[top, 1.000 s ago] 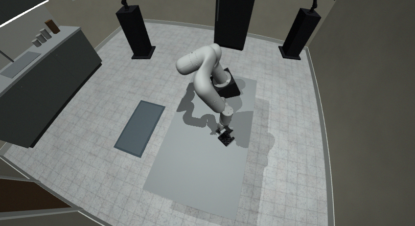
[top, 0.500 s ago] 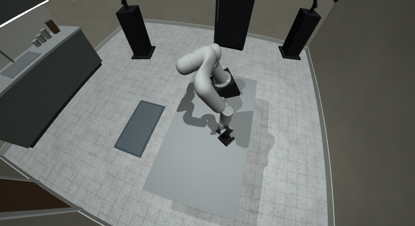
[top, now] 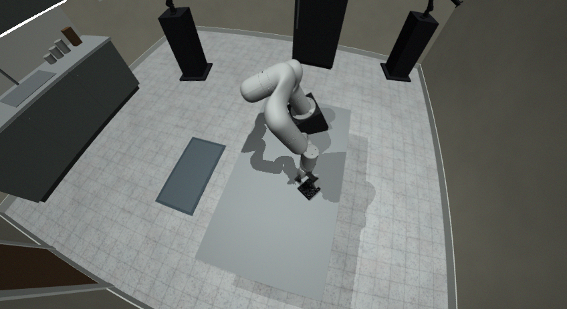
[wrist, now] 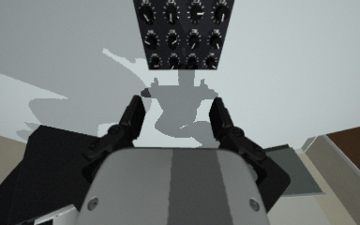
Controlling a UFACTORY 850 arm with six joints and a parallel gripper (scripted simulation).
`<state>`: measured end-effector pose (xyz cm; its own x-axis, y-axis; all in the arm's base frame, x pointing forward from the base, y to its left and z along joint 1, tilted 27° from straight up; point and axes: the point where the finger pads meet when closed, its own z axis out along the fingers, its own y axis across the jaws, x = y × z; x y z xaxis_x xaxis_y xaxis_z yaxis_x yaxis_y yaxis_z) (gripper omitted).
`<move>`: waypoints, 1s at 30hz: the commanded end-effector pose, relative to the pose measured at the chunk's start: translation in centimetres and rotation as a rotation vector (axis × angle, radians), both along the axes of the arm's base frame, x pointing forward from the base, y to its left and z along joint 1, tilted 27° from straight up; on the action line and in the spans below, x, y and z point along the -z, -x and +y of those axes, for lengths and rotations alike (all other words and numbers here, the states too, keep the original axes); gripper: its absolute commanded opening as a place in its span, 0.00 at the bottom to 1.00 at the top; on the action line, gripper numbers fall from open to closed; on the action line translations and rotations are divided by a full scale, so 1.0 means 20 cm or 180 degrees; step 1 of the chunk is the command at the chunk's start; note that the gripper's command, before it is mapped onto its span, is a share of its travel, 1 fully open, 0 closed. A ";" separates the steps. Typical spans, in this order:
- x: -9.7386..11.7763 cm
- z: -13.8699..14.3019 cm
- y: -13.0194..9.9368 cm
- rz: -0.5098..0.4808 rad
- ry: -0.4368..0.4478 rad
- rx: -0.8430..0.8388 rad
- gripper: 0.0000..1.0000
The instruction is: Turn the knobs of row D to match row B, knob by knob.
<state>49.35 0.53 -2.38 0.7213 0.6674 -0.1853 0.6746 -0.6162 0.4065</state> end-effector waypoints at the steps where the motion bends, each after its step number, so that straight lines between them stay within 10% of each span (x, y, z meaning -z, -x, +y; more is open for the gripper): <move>1: 0.00 0.00 0.00 -0.0004 -0.0001 -0.0001 1.00; 30: 0.01 0.05 -0.06 0.0286 0.0123 -0.0634 1.00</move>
